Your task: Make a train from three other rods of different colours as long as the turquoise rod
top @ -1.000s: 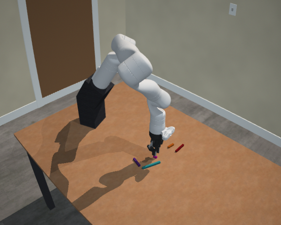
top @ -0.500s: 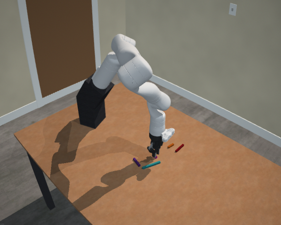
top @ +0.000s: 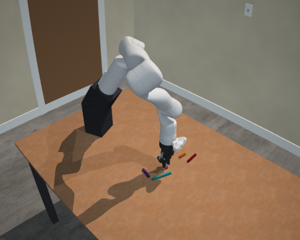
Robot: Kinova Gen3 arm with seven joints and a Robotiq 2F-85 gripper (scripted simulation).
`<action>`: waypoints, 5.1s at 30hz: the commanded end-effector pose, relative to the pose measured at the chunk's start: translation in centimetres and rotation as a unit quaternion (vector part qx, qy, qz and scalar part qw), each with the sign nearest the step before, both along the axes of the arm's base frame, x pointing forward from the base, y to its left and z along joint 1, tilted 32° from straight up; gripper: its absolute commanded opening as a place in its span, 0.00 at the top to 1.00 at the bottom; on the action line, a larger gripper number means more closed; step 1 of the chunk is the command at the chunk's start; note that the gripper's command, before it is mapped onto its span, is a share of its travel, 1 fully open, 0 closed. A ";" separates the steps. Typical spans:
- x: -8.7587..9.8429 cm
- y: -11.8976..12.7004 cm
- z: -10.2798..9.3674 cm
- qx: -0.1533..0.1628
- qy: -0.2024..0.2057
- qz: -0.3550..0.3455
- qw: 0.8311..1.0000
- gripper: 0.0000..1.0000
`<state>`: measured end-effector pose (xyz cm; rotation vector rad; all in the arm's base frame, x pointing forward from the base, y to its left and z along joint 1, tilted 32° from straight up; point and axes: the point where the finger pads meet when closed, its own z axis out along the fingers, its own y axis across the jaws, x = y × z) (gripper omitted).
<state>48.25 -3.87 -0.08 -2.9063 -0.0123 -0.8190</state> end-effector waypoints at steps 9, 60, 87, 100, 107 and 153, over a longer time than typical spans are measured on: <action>0.0 0.0 0.0 0.000 0.000 0.000 1.000 0.76; 0.9 0.2 -1.4 0.000 0.000 0.000 1.000 0.76; 0.9 0.2 -1.4 0.000 0.000 0.000 1.000 0.76; 0.9 0.2 -1.4 0.000 0.000 0.000 1.000 0.95; 0.9 0.2 -1.4 0.000 0.000 0.000 1.000 0.95; -4.2 -1.0 6.9 0.000 0.000 0.000 1.000 0.95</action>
